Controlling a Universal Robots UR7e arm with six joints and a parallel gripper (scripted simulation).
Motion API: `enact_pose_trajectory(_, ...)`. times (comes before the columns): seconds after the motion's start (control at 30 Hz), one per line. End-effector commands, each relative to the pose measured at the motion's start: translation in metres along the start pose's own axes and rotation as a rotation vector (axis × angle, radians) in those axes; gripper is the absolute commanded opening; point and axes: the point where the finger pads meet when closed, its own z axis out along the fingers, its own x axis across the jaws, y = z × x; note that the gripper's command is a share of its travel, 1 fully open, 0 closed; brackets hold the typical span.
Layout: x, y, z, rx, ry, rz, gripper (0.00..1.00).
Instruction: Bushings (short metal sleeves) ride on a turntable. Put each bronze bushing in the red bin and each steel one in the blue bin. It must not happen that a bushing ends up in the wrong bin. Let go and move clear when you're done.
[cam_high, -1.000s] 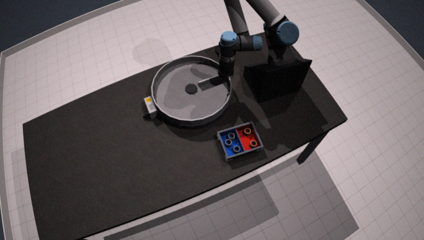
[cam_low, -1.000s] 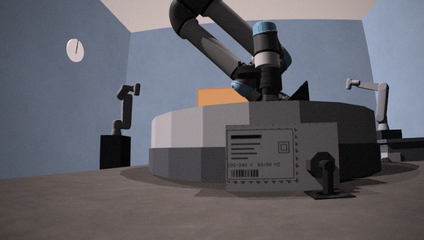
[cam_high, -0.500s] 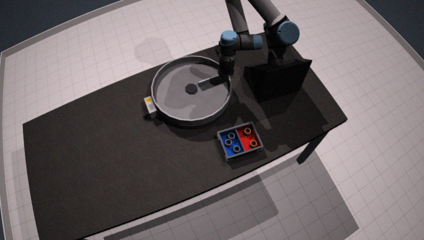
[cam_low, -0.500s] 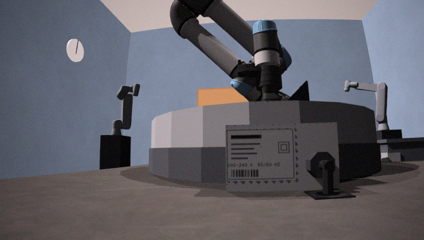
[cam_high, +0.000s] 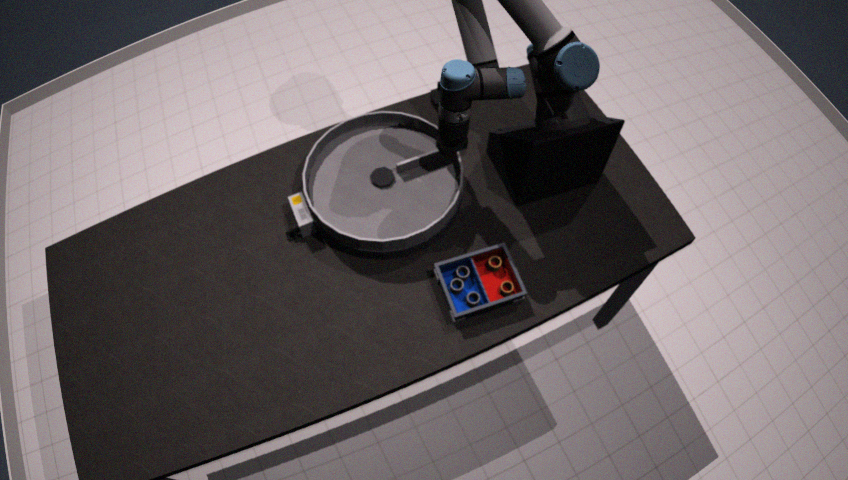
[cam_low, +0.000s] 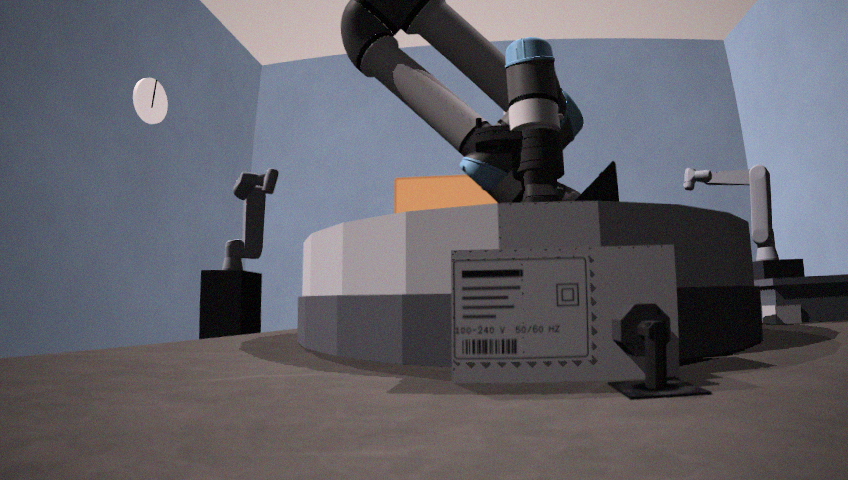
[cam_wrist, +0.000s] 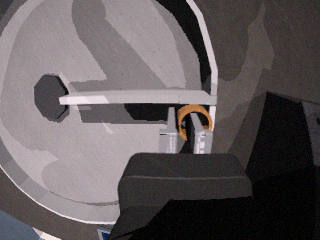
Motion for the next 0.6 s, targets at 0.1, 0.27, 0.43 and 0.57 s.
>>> enact_pose_trajectory(0.1, 0.000, 0.000, -0.004, 0.000, -0.001, 0.000, 0.00)
enact_pose_trajectory(0.27, 0.000, 0.000, -0.004, 0.000, -0.001, 0.000, 0.00)
enact_pose_trajectory(0.43, 0.000, 0.000, -0.016, 0.000, -0.001, 0.000, 0.00)
enact_pose_trajectory(0.57, 0.000, 0.000, -0.033, 0.000, -0.001, 0.000, 0.00)
